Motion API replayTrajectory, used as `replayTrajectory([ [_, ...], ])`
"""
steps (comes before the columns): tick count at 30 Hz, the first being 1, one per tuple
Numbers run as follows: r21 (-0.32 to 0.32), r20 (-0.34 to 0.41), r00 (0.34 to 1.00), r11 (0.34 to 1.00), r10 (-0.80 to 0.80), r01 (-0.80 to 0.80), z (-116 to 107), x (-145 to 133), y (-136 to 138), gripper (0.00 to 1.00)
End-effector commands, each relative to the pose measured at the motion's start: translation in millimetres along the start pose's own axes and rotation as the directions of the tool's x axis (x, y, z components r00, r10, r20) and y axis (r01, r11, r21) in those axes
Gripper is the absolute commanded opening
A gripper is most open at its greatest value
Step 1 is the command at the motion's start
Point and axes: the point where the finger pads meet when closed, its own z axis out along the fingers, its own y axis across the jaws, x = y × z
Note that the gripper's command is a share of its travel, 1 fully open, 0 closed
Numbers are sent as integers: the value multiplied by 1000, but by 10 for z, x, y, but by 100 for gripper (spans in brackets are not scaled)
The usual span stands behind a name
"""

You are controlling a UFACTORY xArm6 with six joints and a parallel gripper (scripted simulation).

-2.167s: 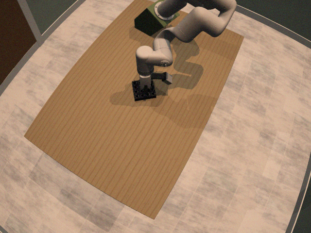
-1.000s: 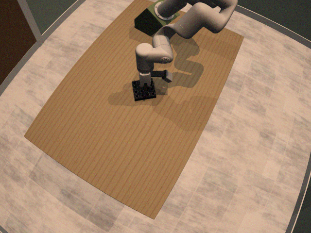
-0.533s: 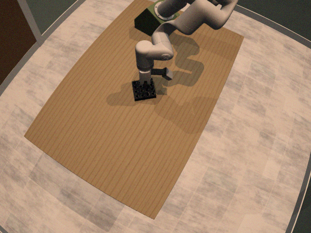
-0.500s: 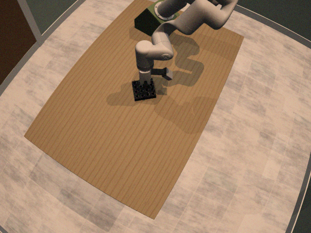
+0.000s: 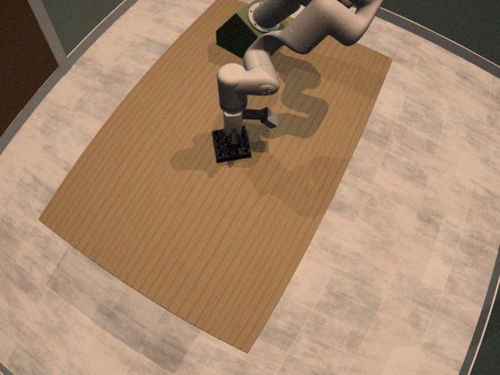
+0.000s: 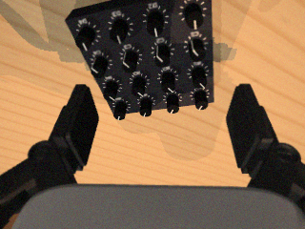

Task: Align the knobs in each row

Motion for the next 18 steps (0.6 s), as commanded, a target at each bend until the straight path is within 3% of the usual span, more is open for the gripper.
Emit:
replayTrajectory([
  [1,-3,2,1000,1000,-1,1,-170,-4,14,100],
  [8,-3,2,1000,1000,-1,1,-617,-4,14,100],
  [10,-3,2,1000,1000,-1,1,-617,-4,14,100],
  [18,-3,2,1000,1000,-1,1,-1045,-4,14,100],
])
